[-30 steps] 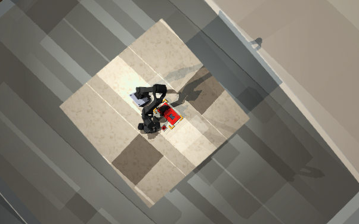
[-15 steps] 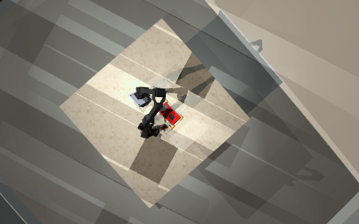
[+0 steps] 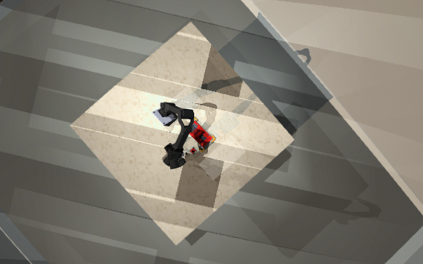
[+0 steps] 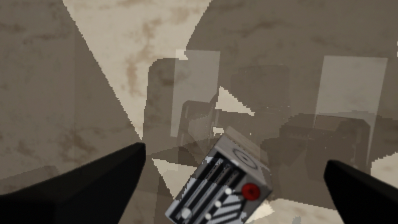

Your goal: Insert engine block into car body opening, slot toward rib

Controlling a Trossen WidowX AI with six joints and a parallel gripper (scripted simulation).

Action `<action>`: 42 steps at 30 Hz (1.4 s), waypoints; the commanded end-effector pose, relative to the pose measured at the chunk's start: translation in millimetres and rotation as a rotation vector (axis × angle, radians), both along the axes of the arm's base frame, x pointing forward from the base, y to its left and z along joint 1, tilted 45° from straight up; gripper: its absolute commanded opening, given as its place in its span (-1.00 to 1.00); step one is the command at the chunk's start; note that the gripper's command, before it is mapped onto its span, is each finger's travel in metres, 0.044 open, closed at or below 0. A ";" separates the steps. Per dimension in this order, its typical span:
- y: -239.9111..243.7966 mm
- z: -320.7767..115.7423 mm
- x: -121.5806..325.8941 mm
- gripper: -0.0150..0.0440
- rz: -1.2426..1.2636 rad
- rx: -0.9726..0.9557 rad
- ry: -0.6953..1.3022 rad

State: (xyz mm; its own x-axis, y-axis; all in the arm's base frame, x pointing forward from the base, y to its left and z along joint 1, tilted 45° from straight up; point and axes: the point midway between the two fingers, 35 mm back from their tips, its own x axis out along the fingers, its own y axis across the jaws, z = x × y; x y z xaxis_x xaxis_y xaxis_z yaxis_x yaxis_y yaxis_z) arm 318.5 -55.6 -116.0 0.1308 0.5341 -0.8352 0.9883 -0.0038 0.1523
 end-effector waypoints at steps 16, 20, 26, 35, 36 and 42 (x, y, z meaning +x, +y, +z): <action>-7.5 40.1 3.8 1.00 -0.274 0.207 0.470; -7.5 40.1 3.8 1.00 -0.274 0.207 0.470; -9.5 35.7 14.2 1.00 -0.274 0.207 0.469; 3.0 22.9 13.0 1.00 -0.274 0.207 0.469; 4.1 21.8 13.0 1.00 -0.274 0.207 0.469; 10.8 14.8 12.4 1.00 -0.273 0.208 0.469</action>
